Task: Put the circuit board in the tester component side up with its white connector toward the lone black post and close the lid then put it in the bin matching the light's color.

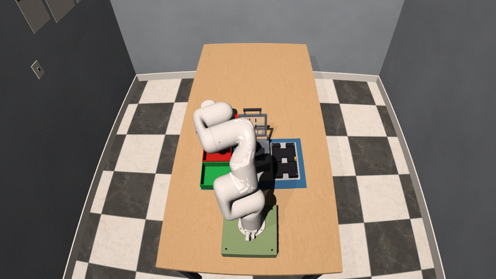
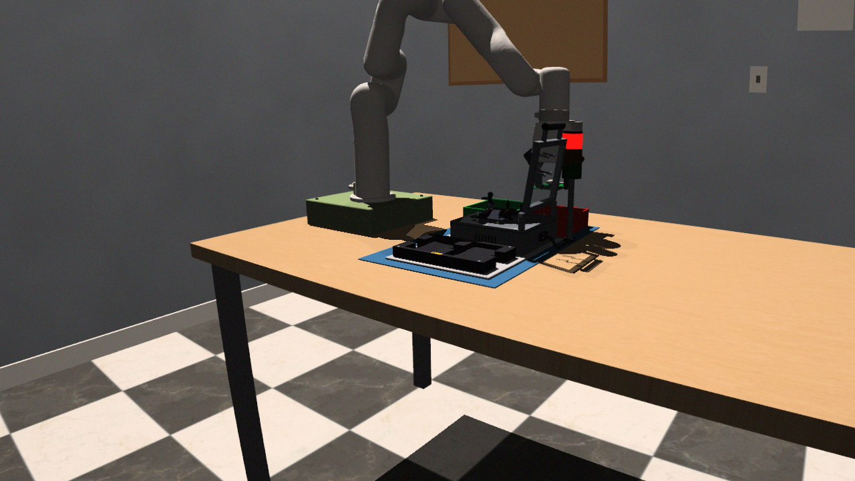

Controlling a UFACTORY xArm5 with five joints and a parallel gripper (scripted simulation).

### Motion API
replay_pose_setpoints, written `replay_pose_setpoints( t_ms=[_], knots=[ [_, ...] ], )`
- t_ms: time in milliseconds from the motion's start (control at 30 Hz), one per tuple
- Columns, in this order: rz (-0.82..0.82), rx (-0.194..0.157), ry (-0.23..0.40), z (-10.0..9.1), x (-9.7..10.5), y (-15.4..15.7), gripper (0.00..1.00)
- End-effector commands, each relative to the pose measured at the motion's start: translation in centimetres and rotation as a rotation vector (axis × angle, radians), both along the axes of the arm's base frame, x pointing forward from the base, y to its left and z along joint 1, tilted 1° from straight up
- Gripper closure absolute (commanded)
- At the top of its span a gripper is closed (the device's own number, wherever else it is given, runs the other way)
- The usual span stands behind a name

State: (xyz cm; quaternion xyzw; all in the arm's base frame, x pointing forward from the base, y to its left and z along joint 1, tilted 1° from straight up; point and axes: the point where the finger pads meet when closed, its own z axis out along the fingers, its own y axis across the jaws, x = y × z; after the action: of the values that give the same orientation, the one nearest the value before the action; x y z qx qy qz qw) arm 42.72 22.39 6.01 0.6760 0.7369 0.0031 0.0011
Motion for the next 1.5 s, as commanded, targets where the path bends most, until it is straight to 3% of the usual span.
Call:
replay_pose_setpoints(
  t_ms=[0, 600, 1467],
  knots=[
    [0.0, 0.002, -0.004, 0.1, 0.1, 0.1, 0.21],
    [0.0, 0.002, -0.004, -1.1, 0.1, 0.1, 0.21],
    [0.0, 0.002, -0.004, -8.1, 0.2, 0.2, 0.21]
  ],
)
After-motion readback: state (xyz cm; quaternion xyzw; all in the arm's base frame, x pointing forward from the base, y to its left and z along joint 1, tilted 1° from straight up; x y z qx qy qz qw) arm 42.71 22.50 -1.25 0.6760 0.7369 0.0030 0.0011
